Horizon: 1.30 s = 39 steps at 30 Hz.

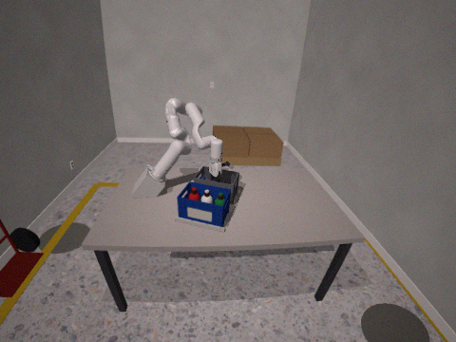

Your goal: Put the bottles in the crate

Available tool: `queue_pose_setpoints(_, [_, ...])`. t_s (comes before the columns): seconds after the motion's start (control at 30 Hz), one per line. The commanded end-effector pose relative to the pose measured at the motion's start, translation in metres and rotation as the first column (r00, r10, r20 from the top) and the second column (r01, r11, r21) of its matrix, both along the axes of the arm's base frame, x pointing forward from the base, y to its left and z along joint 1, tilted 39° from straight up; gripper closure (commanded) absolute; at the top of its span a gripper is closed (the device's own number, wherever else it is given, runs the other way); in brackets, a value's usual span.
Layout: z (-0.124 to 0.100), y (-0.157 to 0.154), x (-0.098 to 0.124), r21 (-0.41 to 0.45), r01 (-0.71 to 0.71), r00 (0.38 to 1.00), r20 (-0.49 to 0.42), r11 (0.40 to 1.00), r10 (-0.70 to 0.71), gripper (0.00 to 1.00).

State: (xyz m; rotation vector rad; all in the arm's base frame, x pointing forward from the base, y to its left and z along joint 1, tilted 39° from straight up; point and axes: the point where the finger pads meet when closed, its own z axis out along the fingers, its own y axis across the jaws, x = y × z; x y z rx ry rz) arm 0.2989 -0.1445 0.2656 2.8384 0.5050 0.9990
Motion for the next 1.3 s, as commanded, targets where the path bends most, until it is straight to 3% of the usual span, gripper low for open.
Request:
queue_pose_setpoints(0.0, [0.001, 0.000, 0.000, -0.002, 0.000, 1.000, 0.002, 1.000, 0.000, 0.35])
queue_pose_setpoints(1.27, [0.068, -0.002, -0.053, -0.002, 0.000, 1.000, 0.002, 1.000, 0.000, 0.35])
